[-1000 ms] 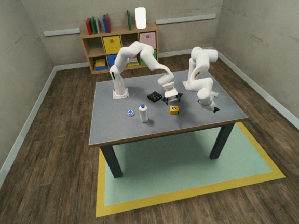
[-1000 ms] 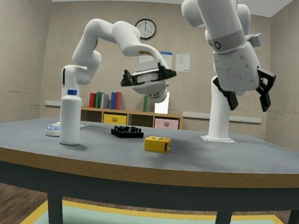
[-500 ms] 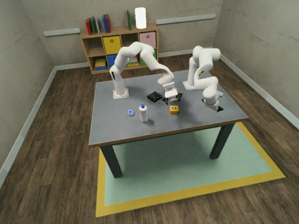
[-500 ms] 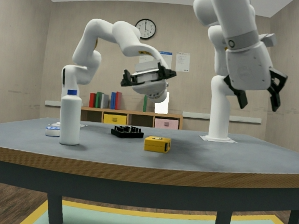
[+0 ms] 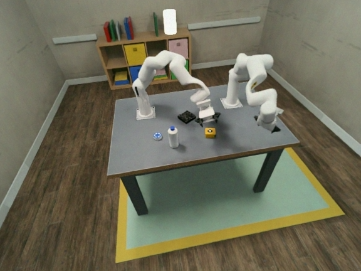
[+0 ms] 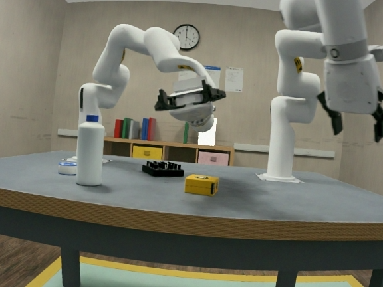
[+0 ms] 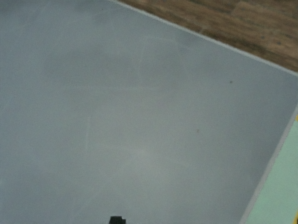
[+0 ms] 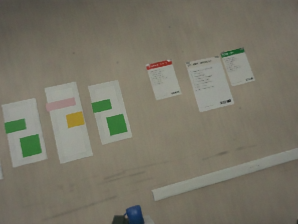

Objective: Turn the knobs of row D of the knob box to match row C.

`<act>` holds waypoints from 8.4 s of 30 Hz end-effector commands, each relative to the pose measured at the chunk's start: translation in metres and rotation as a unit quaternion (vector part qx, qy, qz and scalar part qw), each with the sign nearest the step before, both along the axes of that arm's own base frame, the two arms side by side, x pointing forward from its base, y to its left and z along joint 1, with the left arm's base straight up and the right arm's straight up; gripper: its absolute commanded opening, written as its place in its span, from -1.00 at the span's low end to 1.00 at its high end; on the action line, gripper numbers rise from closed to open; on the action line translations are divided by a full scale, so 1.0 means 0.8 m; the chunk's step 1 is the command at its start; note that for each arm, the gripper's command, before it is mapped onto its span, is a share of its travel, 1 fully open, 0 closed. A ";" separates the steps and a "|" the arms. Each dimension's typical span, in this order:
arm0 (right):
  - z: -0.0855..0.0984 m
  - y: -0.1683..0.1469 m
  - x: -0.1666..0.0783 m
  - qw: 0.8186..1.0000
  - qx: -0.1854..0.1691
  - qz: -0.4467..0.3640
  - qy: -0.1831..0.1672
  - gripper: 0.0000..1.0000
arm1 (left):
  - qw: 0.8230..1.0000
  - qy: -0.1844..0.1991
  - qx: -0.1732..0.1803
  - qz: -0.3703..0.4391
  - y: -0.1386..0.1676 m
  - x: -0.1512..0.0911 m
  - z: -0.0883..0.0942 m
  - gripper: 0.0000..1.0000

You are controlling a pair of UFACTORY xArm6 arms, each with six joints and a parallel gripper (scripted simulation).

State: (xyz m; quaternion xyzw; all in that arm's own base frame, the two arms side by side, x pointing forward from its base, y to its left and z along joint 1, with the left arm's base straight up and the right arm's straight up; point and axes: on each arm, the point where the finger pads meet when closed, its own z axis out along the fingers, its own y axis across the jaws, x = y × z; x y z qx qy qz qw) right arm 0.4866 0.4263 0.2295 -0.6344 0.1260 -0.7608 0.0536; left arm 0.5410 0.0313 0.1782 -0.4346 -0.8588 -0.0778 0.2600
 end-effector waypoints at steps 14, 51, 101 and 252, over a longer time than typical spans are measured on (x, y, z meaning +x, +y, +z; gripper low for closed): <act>0.003 0.001 0.000 1.000 0.002 0.000 -0.001 1.00 | 0.995 0.015 -0.094 -0.029 0.152 -0.044 0.027 1.00; 0.003 0.001 0.000 1.000 0.002 0.000 -0.001 1.00 | 0.956 -0.051 -0.257 -0.133 0.431 -0.315 0.074 1.00; 0.003 0.001 0.000 1.000 0.002 0.000 -0.001 1.00 | 0.923 -0.134 -0.244 -0.265 0.469 -0.670 0.090 1.00; -0.177 -0.167 -0.452 0.576 -0.262 0.298 0.715 1.00 | 0.922 -0.135 -0.236 -0.277 0.460 -0.702 0.090 1.00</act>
